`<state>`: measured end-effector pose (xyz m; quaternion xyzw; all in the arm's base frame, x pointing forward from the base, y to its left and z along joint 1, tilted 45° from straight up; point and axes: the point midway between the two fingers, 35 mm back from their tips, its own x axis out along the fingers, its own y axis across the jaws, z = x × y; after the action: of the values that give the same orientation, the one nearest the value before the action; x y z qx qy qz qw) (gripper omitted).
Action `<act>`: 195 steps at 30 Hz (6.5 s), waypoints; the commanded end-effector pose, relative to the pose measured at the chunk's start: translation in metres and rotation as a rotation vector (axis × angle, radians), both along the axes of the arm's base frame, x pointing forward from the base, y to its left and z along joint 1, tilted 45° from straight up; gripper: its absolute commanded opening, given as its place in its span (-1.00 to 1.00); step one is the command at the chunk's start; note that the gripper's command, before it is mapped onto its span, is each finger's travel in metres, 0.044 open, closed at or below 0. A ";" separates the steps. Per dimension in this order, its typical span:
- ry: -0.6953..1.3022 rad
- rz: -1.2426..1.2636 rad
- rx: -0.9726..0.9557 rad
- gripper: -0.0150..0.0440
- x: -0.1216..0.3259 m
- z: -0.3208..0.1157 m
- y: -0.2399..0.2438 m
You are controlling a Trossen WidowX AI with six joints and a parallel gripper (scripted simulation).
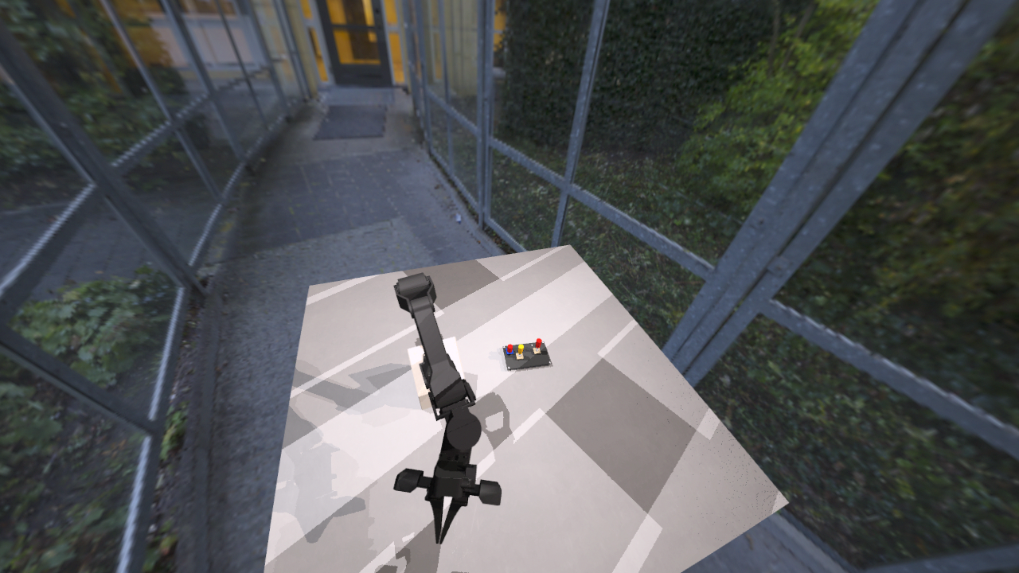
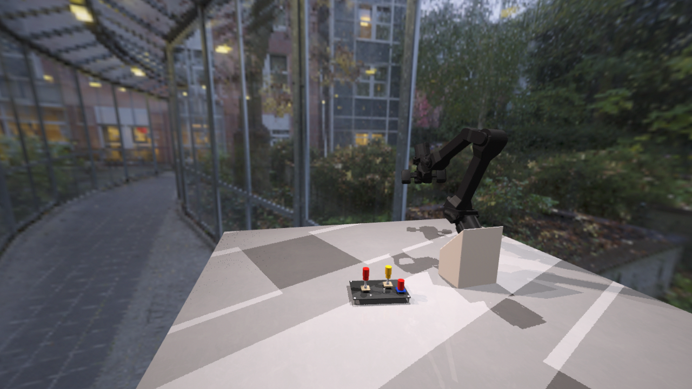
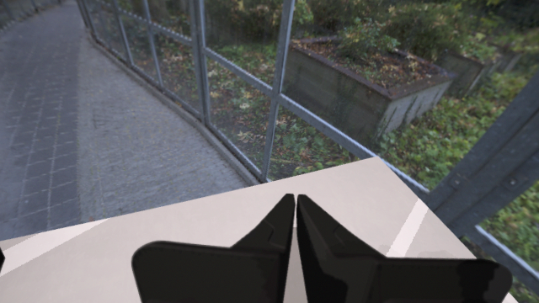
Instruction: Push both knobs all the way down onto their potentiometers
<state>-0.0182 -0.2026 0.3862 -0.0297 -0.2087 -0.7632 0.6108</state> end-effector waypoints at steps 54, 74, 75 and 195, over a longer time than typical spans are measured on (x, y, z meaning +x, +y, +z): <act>0.666 0.768 1.160 -0.49 0.344 -0.318 0.200; 0.950 0.656 1.041 -0.49 0.309 -0.391 0.276; 0.950 0.656 1.041 -0.49 0.309 -0.391 0.276; 0.949 0.655 1.039 -0.49 0.316 -0.420 0.247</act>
<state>0.2944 0.0528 -0.0281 -0.0052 0.4638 -0.4416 0.7680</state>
